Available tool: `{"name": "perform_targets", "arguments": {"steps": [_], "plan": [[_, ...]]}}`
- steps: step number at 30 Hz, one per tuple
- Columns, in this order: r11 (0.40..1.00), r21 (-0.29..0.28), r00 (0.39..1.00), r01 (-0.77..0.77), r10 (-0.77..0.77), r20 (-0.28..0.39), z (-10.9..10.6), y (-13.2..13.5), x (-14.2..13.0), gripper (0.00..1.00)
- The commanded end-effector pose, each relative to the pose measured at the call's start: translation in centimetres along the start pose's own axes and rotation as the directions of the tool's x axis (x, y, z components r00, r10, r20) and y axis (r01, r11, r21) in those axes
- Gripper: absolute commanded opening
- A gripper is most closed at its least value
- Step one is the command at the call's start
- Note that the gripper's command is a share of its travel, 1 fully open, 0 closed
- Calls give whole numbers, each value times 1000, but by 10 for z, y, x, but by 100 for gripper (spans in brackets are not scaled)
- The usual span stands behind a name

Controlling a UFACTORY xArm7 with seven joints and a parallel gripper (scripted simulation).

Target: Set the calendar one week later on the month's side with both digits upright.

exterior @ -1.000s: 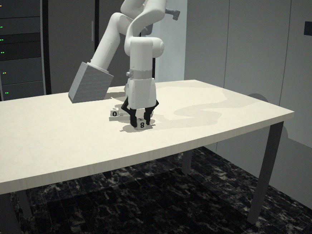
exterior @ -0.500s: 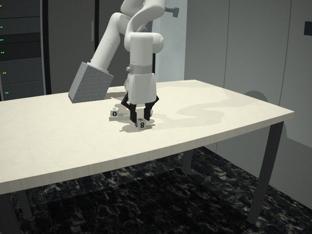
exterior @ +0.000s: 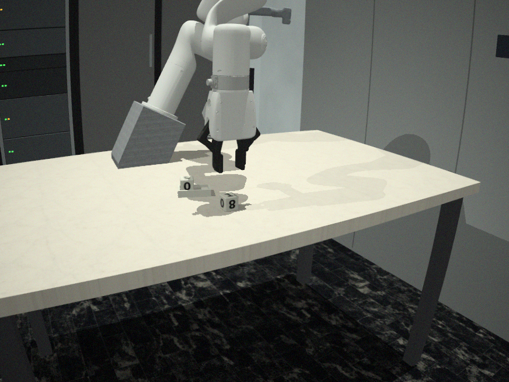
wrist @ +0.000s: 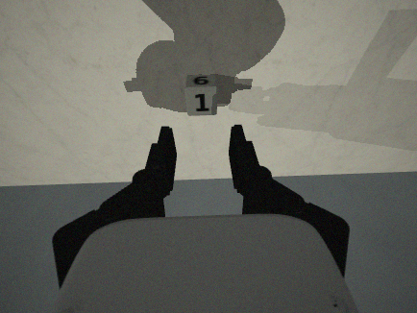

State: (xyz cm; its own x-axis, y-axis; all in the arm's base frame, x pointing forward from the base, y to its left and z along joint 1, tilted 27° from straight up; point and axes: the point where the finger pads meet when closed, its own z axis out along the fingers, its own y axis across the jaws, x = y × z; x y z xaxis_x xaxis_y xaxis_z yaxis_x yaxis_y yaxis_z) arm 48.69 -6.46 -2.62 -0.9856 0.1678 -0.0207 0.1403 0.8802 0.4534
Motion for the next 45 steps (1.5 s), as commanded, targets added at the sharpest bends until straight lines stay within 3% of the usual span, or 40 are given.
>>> {"name": "perform_targets", "arguments": {"steps": [1,3,4,31,45], "plan": [[1000,2,1000,0,0,4,-13,0,-1,49],[1000,2,1000,0,0,4,-14,0,-1,49],[1000,2,1000,0,0,4,-14,0,-1,100],[1000,1,1000,-19,19,4,-14,-1,-1,100],[949,-2,949,-314,314,0,-13,-2,-5,100]]}}
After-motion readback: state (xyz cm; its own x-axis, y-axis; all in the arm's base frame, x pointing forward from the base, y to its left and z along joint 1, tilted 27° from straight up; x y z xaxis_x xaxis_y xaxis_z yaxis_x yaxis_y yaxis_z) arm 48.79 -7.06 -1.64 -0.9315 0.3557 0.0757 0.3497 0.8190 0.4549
